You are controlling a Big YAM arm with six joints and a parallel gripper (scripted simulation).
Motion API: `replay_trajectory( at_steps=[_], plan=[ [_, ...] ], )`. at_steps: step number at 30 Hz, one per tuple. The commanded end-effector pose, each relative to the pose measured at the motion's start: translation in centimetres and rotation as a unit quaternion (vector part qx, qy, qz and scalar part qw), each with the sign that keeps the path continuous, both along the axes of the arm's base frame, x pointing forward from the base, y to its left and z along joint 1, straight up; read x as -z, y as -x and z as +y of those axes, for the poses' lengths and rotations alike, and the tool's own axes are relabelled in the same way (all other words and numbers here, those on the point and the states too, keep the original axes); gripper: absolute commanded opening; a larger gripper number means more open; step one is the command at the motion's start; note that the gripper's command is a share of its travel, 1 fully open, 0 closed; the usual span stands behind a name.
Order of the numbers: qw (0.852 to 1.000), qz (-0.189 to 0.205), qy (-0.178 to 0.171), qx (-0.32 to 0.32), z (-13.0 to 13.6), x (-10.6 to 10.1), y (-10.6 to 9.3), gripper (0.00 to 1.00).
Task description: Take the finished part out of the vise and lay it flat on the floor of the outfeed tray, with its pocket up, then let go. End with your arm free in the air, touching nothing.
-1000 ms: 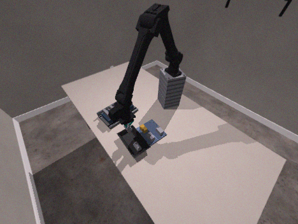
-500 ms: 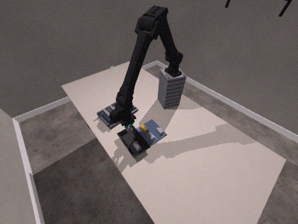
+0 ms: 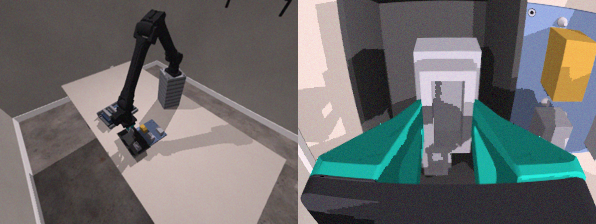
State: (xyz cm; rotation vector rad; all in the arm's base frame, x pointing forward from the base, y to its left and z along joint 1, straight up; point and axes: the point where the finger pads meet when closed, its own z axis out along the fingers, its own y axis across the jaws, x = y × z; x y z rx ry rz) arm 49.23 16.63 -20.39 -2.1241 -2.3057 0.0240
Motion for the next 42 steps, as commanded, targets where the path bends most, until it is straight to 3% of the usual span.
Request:
replay_trajectory(
  at_steps=[1, 2, 3, 4, 12, 18, 19, 20, 22, 32, 35, 36, 39, 42],
  plan=[
    [0.999, -0.031, -0.009, 0.001, 1.3, -1.0, -2.9, 0.00],
    [0.998, -0.052, -0.016, 0.001, 1.7, -3.3, -4.3, 0.00],
    [0.999, -0.048, -0.014, 0.001, 1.6, -2.5, -4.0, 0.00],
    [0.999, -0.031, -0.009, 0.001, 1.3, -0.4, -2.9, 0.00],
    [1.000, -0.030, -0.008, 0.001, 1.2, 1.3, -2.9, 0.00],
    [1.000, -0.030, -0.008, 0.001, 1.2, 2.1, -2.8, 0.00],
    [0.999, -0.051, -0.016, 0.001, 1.7, -0.1, -4.3, 0.00],
    [0.999, -0.051, -0.016, 0.001, 1.7, 0.1, -4.3, 0.00],
    [1.000, -0.029, -0.008, 0.001, 1.2, 2.9, -2.8, 0.00],
    [1.000, -0.029, -0.008, 0.001, 1.1, 4.4, -2.8, 0.00],
    [0.999, -0.037, -0.011, 0.001, 1.3, 3.6, -3.3, 0.00],
    [0.999, -0.050, -0.015, 0.001, 1.7, 2.1, -4.3, 0.00],
    [1.000, -0.030, -0.008, 0.001, 1.2, 4.7, -2.9, 0.00],
    [1.000, -0.026, -0.007, 0.001, 1.1, 5.0, -2.6, 0.00]
  ],
)
